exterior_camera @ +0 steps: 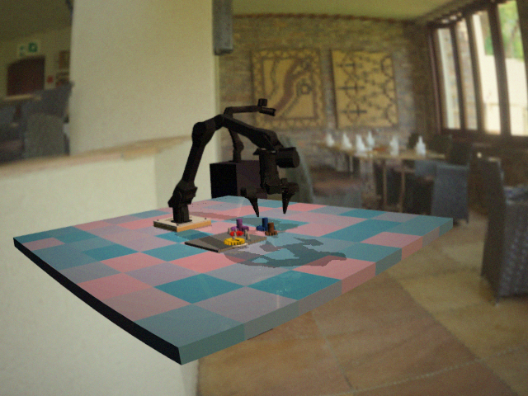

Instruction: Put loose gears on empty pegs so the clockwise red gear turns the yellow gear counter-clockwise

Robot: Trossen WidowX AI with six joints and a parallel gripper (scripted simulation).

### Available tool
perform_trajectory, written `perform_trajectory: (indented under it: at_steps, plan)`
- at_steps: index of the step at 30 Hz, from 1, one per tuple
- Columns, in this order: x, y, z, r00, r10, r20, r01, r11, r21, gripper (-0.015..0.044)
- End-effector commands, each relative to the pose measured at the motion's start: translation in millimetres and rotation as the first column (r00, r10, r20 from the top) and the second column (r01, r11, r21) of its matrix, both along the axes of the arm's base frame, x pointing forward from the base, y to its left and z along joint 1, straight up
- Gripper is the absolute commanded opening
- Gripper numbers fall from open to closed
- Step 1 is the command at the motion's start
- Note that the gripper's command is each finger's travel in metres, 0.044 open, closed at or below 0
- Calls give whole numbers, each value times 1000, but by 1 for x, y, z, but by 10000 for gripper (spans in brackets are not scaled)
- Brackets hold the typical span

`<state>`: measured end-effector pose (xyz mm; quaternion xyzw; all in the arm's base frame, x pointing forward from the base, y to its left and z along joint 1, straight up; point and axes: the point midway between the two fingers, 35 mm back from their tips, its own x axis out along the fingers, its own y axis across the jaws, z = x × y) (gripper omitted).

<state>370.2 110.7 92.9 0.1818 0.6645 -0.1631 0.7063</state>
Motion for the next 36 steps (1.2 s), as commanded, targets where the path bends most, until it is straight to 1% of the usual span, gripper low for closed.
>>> perform_trajectory:
  at_steps: [1,20,31,36]
  plan:
    - [-3,0,-10,1000,-4,-18,4,1000,-2,440]
    - [-2,0,-36,1000,-4,-18,4,1000,-2,440]
    - [-2,0,-37,1000,-4,-18,4,1000,-2,440]
    - [-2,0,-37,1000,-4,-18,4,1000,-2,309]
